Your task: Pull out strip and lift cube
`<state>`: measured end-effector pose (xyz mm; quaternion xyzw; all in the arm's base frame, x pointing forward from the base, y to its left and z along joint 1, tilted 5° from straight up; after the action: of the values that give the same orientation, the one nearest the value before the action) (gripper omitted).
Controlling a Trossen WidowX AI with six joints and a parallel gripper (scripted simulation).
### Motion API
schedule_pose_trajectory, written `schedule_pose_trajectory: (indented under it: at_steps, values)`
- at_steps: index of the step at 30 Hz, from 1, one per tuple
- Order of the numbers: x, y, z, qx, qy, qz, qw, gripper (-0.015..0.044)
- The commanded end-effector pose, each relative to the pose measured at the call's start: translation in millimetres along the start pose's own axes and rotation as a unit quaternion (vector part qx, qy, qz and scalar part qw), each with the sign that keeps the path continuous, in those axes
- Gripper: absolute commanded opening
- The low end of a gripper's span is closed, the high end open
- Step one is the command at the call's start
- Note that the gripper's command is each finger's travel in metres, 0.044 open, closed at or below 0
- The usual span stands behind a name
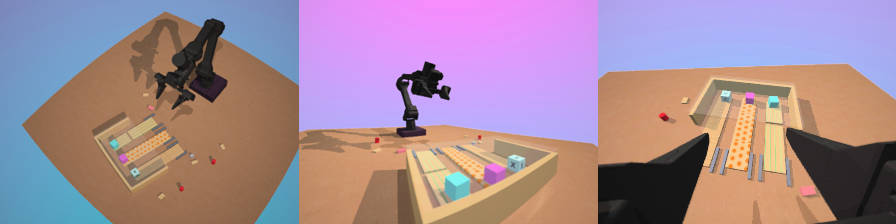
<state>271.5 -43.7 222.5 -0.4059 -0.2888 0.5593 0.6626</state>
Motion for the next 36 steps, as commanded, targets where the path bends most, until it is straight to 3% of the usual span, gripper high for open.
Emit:
schedule_pose_trajectory:
  at_steps: [1,5,20,30,36]
  values:
    - [-1,6,-2,0.010,0.004,0.006,1.000,0.0400]
    - [-1,6,-2,0.010,0.004,0.006,1.000,0.0400]
    - [59,-7,-82,0.281,-0.011,-0.074,0.957,0.0006]
    - [109,20,-138,0.452,0.046,-0.107,0.884,0.0000]
    - [113,22,-143,0.462,0.051,-0.108,0.879,0.0000]
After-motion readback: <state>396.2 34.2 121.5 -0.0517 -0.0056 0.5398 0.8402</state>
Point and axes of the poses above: the point midway between the two fingers, 35 mm back from their tips, its own z axis back along the fingers, its own x axis across the jaws, y = z × x, the point moved 3 cm from there along z, back along the fingers, and after that the axes turned 1 degree about z, right-handed, at the moved point
